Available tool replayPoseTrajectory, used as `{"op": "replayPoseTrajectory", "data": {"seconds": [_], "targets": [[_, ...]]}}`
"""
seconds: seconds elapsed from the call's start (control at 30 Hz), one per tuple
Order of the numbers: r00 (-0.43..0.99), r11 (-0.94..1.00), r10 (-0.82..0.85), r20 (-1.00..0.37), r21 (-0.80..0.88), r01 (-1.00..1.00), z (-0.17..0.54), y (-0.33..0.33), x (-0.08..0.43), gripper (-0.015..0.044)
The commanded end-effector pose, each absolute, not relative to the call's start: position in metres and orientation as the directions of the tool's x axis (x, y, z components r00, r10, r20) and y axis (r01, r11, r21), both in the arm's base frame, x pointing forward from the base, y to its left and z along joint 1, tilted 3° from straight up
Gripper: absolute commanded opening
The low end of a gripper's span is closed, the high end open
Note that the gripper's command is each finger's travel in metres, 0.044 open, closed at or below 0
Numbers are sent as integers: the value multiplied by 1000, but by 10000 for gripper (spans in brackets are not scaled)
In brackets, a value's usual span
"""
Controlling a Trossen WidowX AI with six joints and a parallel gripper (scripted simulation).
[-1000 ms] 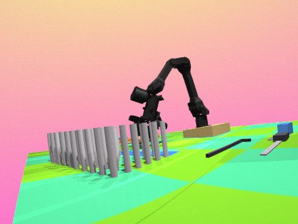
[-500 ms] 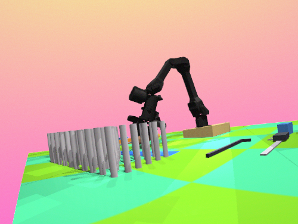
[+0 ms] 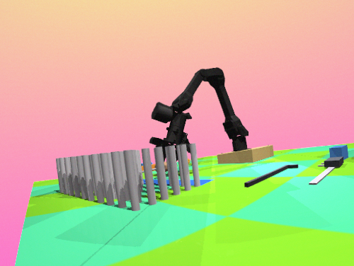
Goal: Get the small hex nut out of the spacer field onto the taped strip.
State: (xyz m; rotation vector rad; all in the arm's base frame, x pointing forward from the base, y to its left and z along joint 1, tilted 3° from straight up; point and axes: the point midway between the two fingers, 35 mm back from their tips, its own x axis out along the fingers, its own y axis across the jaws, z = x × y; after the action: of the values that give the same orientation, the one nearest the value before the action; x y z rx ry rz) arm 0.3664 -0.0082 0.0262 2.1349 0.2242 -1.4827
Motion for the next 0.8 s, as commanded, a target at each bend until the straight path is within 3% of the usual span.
{"op": "replayPoseTrajectory", "data": {"seconds": [0.0,0.77], "targets": [[391,-849,-161,-906,330,413,29,-8,371,0],[393,-849,-161,-906,330,413,29,-1,383,0]]}}
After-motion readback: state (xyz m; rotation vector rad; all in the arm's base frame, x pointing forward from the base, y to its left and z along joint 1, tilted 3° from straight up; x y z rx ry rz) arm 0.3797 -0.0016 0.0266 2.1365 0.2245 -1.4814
